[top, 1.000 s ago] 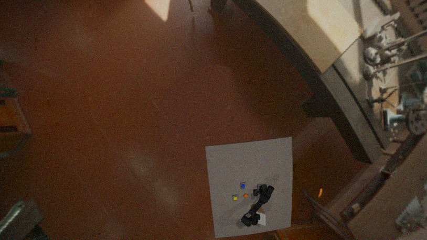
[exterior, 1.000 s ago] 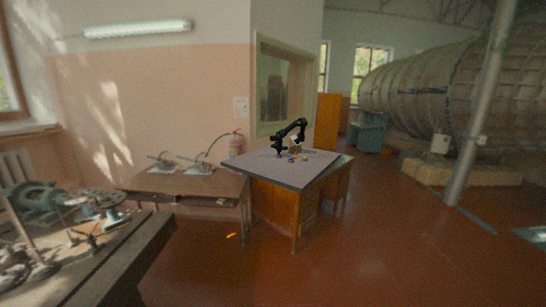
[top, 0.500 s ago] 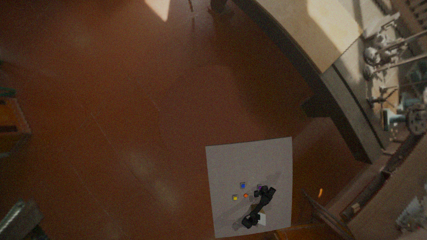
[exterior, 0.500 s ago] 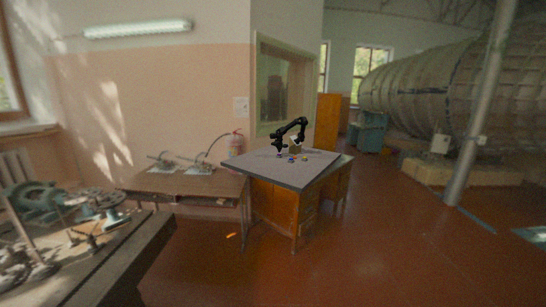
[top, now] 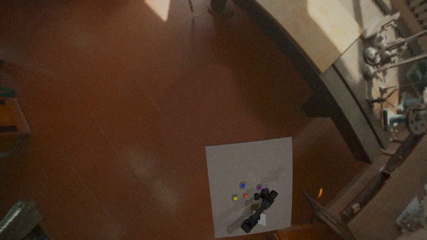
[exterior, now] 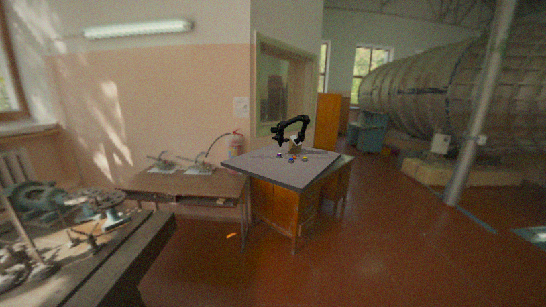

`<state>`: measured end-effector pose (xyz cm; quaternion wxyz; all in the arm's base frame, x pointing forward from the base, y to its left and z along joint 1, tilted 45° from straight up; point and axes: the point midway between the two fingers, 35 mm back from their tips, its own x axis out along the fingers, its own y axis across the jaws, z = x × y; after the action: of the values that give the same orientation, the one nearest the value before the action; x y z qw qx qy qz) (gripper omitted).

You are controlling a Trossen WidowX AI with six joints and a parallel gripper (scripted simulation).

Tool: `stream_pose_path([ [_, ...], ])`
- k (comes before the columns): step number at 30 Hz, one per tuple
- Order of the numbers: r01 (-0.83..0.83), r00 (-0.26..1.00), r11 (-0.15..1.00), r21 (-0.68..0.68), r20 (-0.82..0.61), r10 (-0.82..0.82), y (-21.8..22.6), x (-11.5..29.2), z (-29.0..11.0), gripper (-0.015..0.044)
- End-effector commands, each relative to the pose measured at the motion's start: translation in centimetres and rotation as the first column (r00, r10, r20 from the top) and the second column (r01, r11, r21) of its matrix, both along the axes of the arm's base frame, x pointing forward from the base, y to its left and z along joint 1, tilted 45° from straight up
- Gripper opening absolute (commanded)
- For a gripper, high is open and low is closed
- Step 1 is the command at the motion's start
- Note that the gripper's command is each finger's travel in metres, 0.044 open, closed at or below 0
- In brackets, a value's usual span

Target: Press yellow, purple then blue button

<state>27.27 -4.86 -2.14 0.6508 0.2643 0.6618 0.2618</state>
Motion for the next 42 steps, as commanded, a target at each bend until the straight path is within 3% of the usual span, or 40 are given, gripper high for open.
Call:
stream_pose_path([
  [1,-0.022,0.999,1.0,-0.018,0.023,0.022,3.9,2.6,4.3,0.002],
  [9,-0.012,1.0,1.0,0.019,0.02,0.012,11.5,4.0,11.6,0.002],
  [16,-0.012,1.0,1.0,0.018,0.021,0.012,11.7,4.0,11.4,0.002],
  [21,-0.012,1.0,1.0,0.021,0.021,0.012,15.7,3.9,7.4,0.002],
  [42,-0.012,1.0,1.0,0.022,0.021,0.012,17.5,3.9,5.6,0.002],
])
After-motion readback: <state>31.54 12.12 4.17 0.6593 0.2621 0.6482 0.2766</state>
